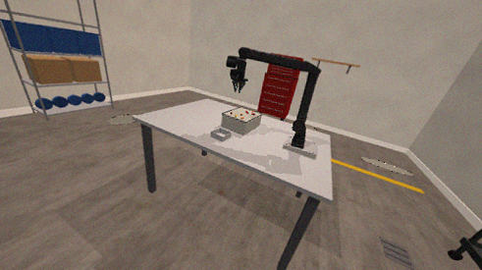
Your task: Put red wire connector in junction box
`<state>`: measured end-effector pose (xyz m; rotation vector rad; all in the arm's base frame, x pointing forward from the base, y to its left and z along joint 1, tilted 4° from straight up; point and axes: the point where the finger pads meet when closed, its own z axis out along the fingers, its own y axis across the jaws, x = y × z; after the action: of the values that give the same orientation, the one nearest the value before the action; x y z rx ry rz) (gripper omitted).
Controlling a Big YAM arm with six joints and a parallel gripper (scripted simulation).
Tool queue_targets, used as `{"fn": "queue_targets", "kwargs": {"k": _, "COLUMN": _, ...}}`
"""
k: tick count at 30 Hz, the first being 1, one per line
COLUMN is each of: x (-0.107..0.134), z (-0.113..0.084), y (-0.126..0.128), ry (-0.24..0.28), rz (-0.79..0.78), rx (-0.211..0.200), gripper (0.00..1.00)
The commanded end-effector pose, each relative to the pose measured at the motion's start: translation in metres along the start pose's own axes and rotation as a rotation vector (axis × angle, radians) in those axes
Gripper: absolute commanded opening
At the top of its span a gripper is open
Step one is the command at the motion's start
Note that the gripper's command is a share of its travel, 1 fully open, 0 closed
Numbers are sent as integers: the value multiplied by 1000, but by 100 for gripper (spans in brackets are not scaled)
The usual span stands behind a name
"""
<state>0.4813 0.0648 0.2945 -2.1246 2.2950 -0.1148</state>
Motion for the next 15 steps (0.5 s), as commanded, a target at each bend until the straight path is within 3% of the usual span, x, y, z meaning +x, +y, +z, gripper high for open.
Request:
{"fn": "queue_targets", "kwargs": {"k": 1, "x": 12, "z": 30, "y": -21, "ry": 0, "rz": -122, "rx": -5, "gripper": 29}}
{"fn": "queue_targets", "kwargs": {"k": 12, "x": 39, "z": 92, "y": -43, "ry": -1, "rz": -413, "rx": -15, "gripper": 29}}
{"fn": "queue_targets", "kwargs": {"k": 14, "x": 39, "z": 92, "y": -43, "ry": -1, "rz": -413, "rx": -15, "gripper": 29}}
{"fn": "queue_targets", "kwargs": {"k": 15, "x": 45, "z": 104, "y": -47, "ry": -1, "rz": -474, "rx": -15, "gripper": 29}}
